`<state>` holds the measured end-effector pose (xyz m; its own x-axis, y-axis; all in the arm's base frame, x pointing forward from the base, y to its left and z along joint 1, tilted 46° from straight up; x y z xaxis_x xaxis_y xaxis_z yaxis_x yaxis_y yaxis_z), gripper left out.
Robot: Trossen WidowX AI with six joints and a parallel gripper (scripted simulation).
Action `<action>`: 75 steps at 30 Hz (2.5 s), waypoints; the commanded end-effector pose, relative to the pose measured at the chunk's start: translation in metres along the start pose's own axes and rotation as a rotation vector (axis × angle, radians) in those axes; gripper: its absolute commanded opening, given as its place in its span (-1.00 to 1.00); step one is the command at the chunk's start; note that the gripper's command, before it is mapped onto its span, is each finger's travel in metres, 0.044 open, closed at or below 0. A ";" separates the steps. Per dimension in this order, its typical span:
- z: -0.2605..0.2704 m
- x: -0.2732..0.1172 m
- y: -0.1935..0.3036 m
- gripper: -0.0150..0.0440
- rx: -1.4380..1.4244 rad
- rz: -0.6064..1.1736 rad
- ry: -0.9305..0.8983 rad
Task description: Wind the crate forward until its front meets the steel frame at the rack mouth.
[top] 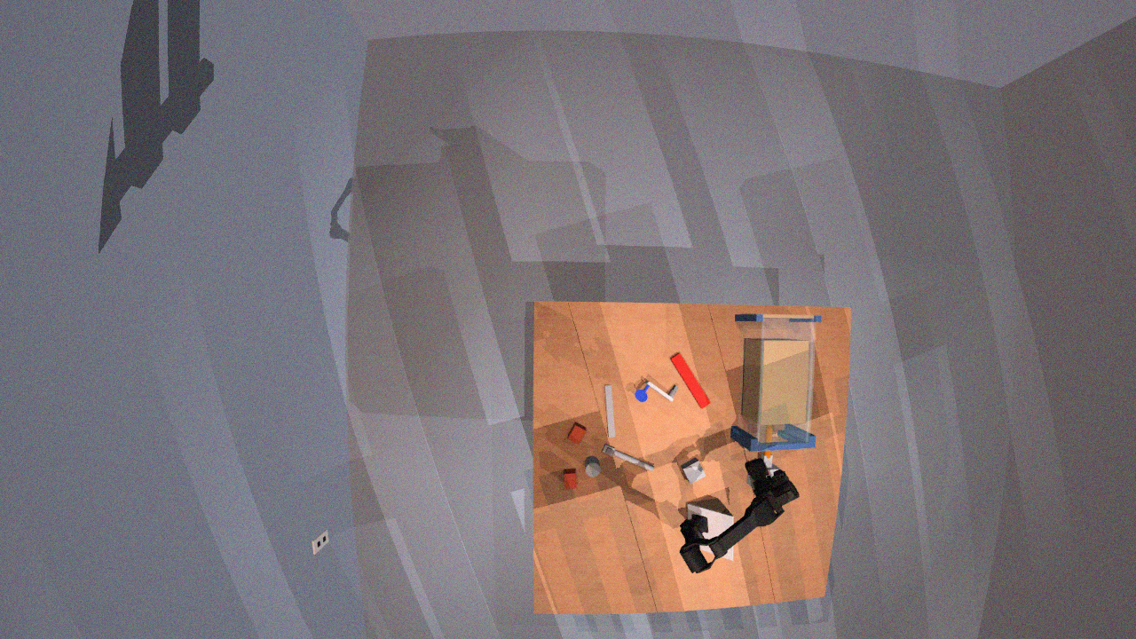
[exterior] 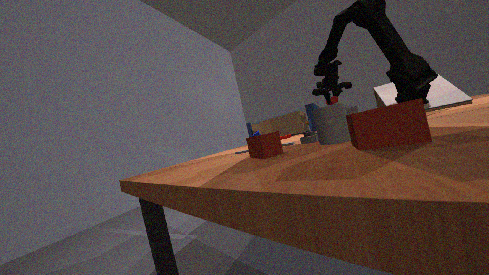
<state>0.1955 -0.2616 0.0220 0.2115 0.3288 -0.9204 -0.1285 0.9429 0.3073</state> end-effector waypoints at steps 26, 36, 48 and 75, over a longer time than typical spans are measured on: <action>-0.030 -0.012 0.026 -0.49 0.009 0.021 0.015; -0.041 -0.015 0.030 -0.49 0.009 0.021 0.016; -0.054 -0.018 0.034 -0.49 0.009 0.021 0.017; -0.085 -0.022 0.037 -0.49 0.010 0.021 0.019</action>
<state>0.1152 -0.2402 0.0363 0.2250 0.3466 -0.9106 -0.1363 0.9366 0.3228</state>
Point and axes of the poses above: the point midway between the two fingers, 35 mm back from their tips, its own x axis out along the fingers, its own z axis across the jaws, y = z × x, the point moved 8 cm from there along -x, back along the fingers, and after that the axes turned 10 degrees about x, right-handed, at the moved point
